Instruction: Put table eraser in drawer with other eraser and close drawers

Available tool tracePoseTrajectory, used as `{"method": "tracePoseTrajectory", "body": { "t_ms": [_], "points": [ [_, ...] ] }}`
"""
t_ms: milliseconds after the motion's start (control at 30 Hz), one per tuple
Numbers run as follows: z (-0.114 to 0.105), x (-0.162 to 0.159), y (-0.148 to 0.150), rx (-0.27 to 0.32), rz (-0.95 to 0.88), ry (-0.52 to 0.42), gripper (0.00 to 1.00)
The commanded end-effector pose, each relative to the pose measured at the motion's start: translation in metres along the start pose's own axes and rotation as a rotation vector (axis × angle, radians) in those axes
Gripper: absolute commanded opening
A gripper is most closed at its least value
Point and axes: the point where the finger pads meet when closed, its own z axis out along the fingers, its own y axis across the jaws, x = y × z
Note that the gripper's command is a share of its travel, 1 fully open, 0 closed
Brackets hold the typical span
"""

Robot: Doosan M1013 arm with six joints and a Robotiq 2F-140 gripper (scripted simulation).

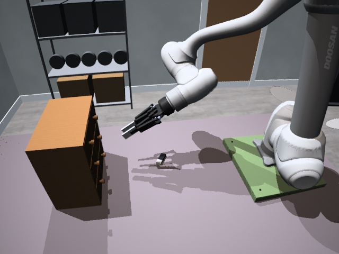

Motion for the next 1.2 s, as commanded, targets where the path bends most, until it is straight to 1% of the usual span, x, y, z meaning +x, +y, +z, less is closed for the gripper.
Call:
{"method": "tracePoseTrajectory", "body": {
  "t_ms": [0, 200, 400, 467, 933, 967, 1033, 1167],
  "points": [
    [0.002, -0.005, -0.008, -0.072, -0.029, 0.191, 0.2],
    [0.005, -0.006, -0.008, -0.071, -0.029, 0.191, 0.2],
    [0.02, -0.013, -0.007, -0.072, -0.029, 0.191, 0.2],
    [0.02, -0.013, -0.007, -0.072, -0.029, 0.191, 0.2],
    [0.091, -0.049, -0.001, -0.072, -0.029, 0.191, 0.2],
    [0.095, -0.051, 0.0, -0.072, -0.029, 0.191, 0.2],
    [0.095, -0.051, 0.0, -0.072, -0.029, 0.191, 0.2],
    [0.107, -0.057, 0.001, -0.072, -0.029, 0.191, 0.2]
  ]
}}
